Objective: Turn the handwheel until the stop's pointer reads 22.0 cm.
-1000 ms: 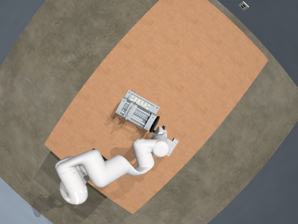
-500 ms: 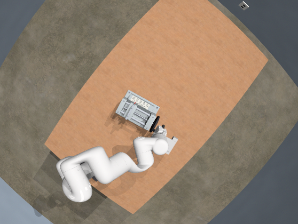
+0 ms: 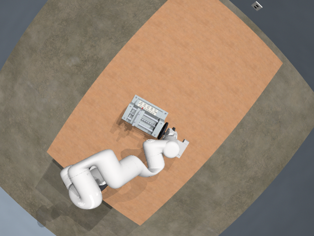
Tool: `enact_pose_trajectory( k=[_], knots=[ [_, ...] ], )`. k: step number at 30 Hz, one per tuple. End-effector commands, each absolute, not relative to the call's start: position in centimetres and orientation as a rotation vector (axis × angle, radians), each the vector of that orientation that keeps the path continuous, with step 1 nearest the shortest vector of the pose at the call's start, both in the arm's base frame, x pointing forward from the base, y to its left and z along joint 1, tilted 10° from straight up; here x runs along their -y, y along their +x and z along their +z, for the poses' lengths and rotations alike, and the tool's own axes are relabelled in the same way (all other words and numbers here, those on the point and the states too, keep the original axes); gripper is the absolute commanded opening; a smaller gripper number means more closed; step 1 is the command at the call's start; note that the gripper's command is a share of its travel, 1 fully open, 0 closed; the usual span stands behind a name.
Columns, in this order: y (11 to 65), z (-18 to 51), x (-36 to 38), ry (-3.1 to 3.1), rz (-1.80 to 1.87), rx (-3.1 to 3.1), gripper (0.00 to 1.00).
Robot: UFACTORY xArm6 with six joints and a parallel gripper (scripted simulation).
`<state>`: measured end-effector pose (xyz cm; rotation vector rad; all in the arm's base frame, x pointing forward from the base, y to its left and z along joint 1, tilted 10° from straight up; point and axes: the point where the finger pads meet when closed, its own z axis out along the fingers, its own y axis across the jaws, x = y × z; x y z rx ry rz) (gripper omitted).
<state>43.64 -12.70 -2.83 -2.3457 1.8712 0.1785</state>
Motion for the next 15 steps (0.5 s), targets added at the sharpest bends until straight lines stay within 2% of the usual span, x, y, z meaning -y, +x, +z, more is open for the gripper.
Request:
enact_pose_trajectory(
  k=[1,15],
  knots=[
    [44.7,-2.8,12.5,-2.345,0.171,-1.869,0.06],
    [47.3,-1.9,12.1,-2.345,0.171,-1.869,0.06]
  ],
)
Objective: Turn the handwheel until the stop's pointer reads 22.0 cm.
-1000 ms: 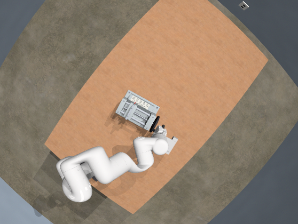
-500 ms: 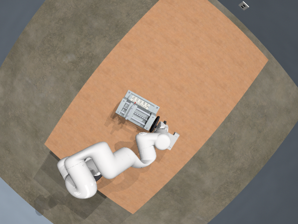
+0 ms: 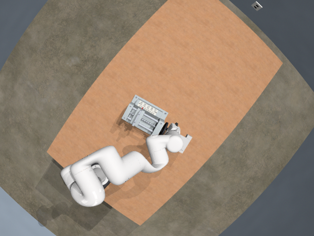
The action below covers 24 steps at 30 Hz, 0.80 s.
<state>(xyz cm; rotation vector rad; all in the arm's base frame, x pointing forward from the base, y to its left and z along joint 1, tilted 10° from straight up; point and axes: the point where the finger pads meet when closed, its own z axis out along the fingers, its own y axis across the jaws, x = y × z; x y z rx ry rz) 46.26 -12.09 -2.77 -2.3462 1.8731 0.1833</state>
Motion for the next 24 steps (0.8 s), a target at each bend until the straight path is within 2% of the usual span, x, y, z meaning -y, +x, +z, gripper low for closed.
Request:
enact_pose_trajectory(
  k=[1,13,24],
  knots=[
    [47.5,-1.8,12.1,-2.345,0.171,-1.869,0.06],
    [48.6,1.0,12.3,-2.345,0.171,-1.869,0.06],
    [47.2,3.6,13.1,-2.345,0.171,-1.869,0.06]
  ],
)
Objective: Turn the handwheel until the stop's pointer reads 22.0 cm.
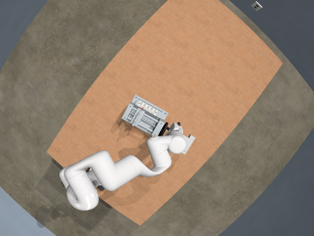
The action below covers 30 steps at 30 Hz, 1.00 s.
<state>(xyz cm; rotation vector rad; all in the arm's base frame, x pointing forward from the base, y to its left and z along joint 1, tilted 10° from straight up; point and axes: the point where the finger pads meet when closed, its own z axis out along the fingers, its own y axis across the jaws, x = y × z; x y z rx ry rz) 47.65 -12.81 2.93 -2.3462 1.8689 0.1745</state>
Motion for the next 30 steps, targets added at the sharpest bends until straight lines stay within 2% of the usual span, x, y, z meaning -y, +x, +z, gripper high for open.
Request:
enact_pose_trajectory(
  k=[1,30],
  knots=[
    [47.0,3.7,13.2,-2.345,0.171,-1.869,0.06],
    [41.9,1.9,14.0,-2.345,0.171,-1.869,0.06]
  ],
)
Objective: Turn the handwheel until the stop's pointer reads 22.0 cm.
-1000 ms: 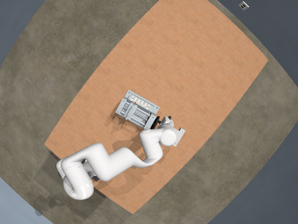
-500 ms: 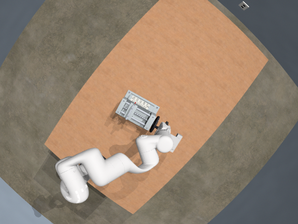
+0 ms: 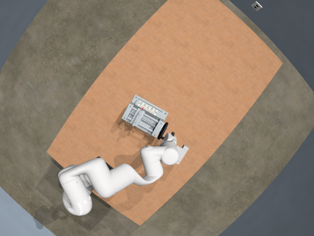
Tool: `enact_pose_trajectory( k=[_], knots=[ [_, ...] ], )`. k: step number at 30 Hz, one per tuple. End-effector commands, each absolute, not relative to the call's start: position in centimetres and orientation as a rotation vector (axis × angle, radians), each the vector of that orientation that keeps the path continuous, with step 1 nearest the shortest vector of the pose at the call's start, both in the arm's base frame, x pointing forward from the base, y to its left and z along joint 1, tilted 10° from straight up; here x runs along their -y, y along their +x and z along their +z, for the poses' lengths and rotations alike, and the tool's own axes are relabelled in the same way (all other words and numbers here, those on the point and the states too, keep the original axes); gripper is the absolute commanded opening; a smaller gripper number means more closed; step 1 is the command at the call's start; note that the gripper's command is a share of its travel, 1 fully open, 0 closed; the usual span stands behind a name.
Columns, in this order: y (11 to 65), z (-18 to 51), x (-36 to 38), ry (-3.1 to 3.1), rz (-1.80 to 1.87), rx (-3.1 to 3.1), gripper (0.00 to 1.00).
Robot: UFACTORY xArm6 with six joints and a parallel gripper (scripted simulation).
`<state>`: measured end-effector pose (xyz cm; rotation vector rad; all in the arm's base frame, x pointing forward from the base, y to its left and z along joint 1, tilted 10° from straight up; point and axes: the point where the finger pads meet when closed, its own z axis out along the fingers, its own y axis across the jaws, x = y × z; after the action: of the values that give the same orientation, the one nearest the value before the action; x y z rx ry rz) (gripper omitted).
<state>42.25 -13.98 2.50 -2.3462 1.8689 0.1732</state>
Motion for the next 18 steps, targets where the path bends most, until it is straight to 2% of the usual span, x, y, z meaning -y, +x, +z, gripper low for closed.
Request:
enact_pose_trajectory(
  k=[1,18],
  knots=[
    [41.8,1.6,14.0,-2.345,0.171,-1.869,0.06],
    [42.4,-1.7,13.3,-2.345,0.171,-1.869,0.06]
  ],
)
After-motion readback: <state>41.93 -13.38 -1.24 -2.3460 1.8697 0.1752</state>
